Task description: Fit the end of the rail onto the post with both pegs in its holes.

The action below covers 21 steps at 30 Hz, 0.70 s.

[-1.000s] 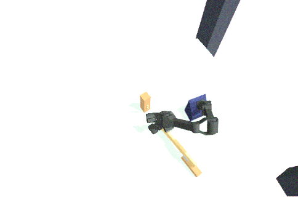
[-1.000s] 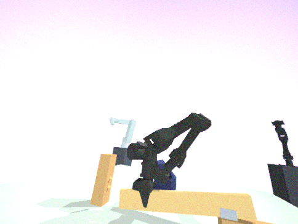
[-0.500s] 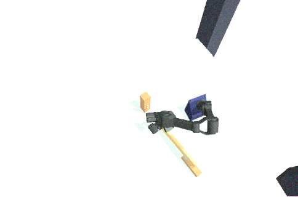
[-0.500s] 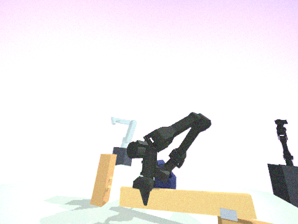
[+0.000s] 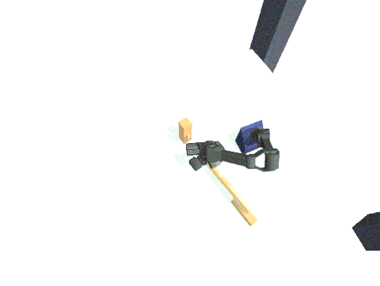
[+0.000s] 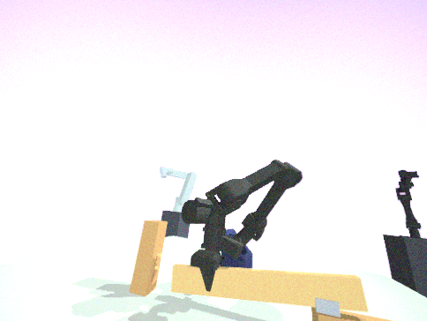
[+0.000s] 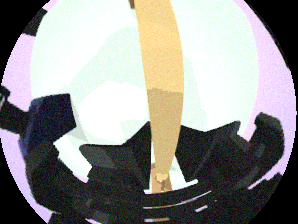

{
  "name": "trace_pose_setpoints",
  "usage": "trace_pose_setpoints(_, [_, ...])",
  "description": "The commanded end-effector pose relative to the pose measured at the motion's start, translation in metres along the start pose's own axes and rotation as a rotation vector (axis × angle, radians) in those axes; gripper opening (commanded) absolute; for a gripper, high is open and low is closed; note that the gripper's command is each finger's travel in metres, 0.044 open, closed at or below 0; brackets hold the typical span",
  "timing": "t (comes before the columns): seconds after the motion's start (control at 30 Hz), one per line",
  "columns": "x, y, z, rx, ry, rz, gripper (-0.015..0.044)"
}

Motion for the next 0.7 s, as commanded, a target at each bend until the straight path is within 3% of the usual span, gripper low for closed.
trace_pose_setpoints(0.0, [0.001,0.005,-0.002,0.013,0.001,0.001,0.0])
trace_pose_setpoints(0.67, [0.001,0.015,-0.002,0.013,0.001,0.001,0.0])
Point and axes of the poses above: the point midway between the two fingers, 35 mm back from their tips, its own y axis back along the fingers, its own z axis across the jaws, x = y × z, the point moved 1 cm from there along y, back along the fingers, and after that the axes turned 12 degrees about y, right-handed, at the moved point
